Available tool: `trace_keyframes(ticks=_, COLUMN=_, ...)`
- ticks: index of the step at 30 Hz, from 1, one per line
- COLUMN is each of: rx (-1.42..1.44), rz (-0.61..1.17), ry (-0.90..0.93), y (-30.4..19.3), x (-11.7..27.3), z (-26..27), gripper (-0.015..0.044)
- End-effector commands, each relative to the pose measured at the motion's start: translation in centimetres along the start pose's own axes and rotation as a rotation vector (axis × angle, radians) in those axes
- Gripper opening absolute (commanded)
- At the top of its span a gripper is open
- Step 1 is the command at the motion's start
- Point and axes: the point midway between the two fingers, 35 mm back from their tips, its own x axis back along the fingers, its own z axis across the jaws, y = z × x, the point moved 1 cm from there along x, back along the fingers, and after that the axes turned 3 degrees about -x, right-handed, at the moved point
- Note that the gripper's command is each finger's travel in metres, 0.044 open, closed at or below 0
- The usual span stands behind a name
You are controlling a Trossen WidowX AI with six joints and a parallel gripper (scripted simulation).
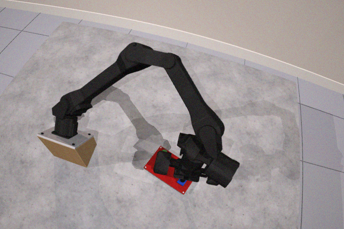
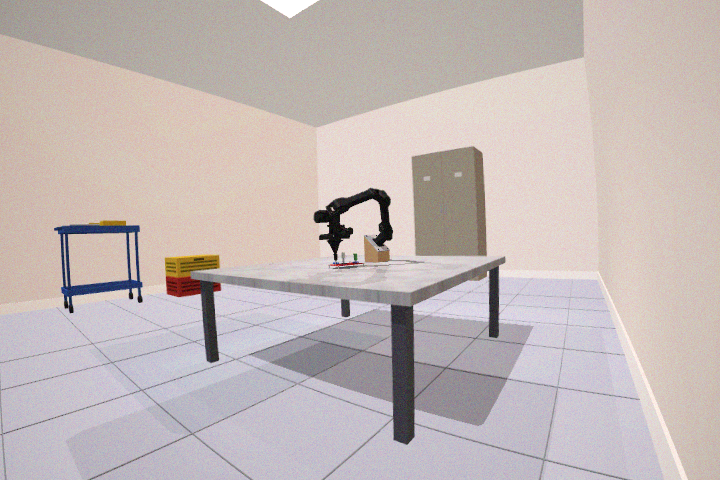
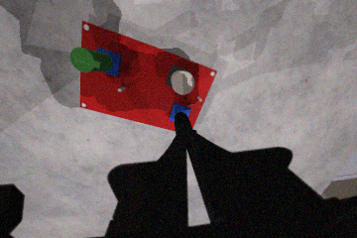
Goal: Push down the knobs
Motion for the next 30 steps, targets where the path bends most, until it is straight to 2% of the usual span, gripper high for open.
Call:
trace_keyframes(ticks=1, rx=-0.004, rz=-0.004, ry=0.0, y=0.07, x=-0.17, z=-0.02, gripper=0.0)
trace_keyframes(ticks=30, rx=-0.004, rz=-0.004, ry=0.0, y=0.08, x=-0.61, z=-0.02, gripper=0.0)
